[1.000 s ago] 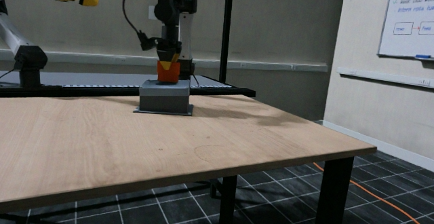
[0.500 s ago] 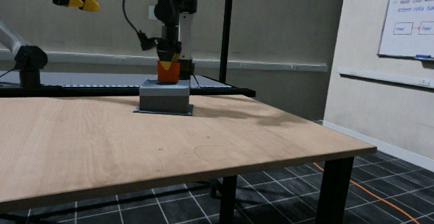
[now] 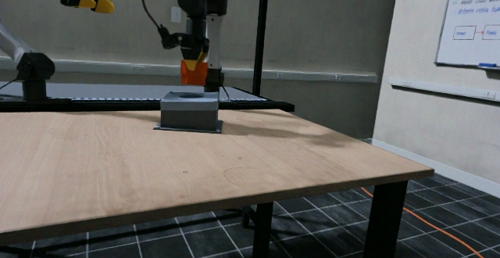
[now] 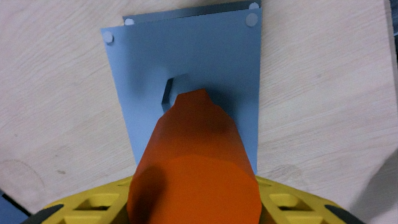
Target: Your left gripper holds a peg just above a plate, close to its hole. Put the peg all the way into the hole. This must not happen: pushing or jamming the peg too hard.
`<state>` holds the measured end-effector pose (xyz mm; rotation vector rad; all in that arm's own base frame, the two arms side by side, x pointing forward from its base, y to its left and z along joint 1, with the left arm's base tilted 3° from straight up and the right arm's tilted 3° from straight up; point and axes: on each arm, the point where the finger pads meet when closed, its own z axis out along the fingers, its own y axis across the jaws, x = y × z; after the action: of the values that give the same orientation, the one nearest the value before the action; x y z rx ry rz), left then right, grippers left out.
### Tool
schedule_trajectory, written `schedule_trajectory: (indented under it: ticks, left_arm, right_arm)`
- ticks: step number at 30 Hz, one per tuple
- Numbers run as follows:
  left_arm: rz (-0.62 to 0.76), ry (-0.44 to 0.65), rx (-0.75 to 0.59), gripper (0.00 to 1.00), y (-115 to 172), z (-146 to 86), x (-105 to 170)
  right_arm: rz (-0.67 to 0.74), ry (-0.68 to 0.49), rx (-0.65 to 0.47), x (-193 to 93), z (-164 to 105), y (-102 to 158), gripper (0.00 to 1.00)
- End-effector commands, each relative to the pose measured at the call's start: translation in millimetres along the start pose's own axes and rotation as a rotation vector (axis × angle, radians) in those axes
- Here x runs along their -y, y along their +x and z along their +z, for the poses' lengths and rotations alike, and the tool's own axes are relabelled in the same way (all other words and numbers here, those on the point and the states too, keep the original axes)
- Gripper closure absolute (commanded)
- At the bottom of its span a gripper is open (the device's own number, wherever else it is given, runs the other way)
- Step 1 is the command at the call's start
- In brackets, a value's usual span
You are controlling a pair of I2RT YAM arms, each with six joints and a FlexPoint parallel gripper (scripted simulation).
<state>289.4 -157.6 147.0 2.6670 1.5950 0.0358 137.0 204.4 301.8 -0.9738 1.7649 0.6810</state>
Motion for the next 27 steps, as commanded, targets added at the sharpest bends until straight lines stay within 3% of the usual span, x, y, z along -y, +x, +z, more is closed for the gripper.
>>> schedule_trajectory:
  ticks: [1, 16, 27]
  left_arm:
    - [-0.043, 0.018, -0.026, 0.67, 3, -9, -1]
    - [-0.106, 0.157, -0.083, 0.67, -3, 16, -24]
    - [-0.111, 0.118, -0.071, 0.67, -5, 7, -24]
  right_arm:
    - [0.012, 0.005, -0.019, 1, 2, 6, 0.00]
    - [0.012, 0.005, -0.019, 1, 2, 6, 0.00]
    - [0.012, 0.005, -0.019, 1, 2, 6, 0.00]
